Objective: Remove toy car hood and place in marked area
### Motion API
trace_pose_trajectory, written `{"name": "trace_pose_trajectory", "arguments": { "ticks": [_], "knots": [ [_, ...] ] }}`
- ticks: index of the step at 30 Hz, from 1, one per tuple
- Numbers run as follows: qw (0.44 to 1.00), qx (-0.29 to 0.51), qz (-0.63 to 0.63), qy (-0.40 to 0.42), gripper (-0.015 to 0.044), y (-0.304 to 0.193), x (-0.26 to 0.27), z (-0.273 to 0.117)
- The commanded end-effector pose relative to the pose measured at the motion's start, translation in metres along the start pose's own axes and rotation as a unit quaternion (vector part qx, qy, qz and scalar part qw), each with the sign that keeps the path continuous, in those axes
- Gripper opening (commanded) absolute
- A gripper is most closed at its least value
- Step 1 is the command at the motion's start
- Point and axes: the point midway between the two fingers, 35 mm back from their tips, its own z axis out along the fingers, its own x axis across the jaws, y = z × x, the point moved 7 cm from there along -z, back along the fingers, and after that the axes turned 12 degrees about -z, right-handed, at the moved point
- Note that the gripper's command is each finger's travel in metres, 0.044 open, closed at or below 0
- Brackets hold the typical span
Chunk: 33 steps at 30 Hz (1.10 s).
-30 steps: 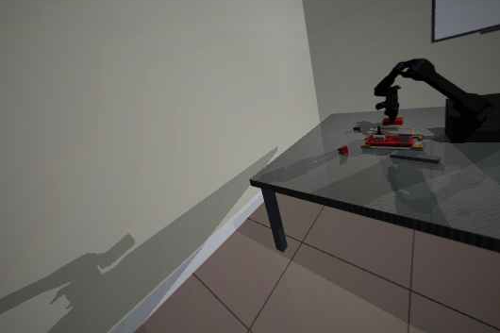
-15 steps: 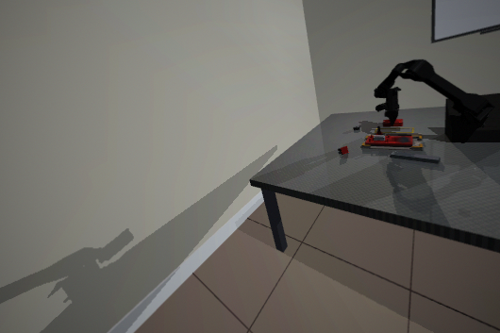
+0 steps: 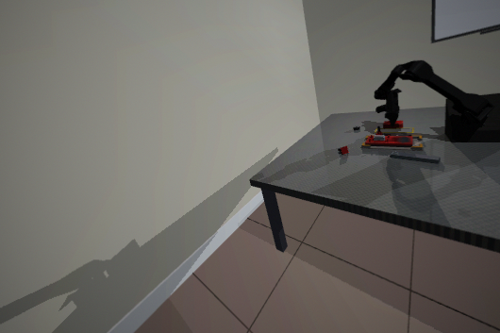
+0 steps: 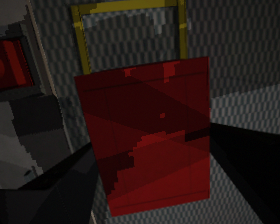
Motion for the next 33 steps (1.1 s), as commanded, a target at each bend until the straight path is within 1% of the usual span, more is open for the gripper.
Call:
{"name": "trace_pose_trajectory", "arguments": {
  "ticks": [1, 33],
  "knots": [
    [1.000, 0.000, 0.003, 0.004, 0.0000, -0.001, 0.001, 0.005],
    [1.000, 0.000, 0.003, 0.004, 0.0000, -0.001, 0.001, 0.018]
  ]
}}
